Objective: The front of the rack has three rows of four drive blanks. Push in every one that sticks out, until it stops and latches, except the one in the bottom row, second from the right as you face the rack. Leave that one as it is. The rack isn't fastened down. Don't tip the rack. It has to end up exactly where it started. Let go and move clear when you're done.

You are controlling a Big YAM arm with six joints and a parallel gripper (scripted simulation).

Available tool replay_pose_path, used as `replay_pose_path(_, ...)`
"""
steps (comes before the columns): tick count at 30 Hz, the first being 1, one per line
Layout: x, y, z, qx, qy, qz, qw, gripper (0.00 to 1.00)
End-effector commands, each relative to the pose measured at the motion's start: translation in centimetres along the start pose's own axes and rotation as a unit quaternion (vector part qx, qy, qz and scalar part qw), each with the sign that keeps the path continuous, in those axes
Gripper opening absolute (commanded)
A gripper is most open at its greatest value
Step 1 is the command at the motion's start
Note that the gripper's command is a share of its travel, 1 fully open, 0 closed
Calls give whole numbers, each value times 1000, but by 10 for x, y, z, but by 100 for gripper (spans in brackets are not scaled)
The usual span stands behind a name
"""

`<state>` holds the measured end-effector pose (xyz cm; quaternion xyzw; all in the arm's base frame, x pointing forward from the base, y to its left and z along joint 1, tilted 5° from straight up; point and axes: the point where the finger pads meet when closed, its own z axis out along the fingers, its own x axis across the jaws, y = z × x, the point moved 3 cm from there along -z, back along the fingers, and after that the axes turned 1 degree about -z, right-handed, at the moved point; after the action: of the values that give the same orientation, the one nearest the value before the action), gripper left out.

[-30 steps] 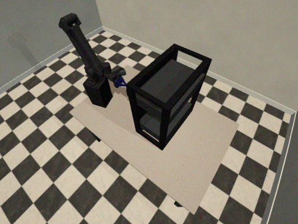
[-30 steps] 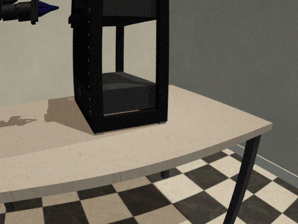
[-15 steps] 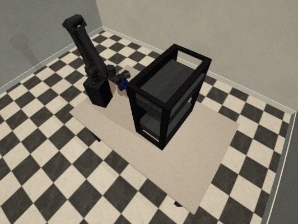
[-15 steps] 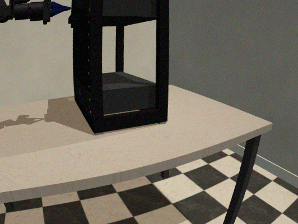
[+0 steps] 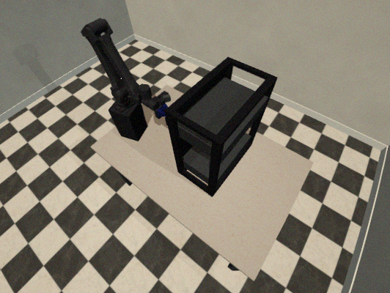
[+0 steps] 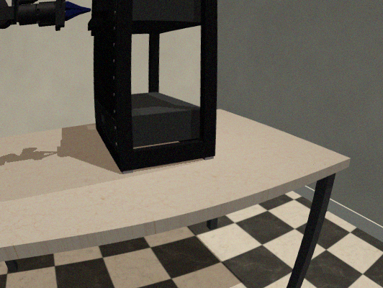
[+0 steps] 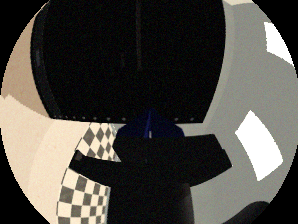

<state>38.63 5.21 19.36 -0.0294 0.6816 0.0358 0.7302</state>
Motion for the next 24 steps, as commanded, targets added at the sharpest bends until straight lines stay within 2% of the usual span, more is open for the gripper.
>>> replay_pose_path(1,-12,2,11,0,-14,5,1000,0)
replay_pose_path(14,-11,2,11,0,-13,4,1000,0)
replay_pose_path(24,-12,-4,27,5,-18,5,1000,0)
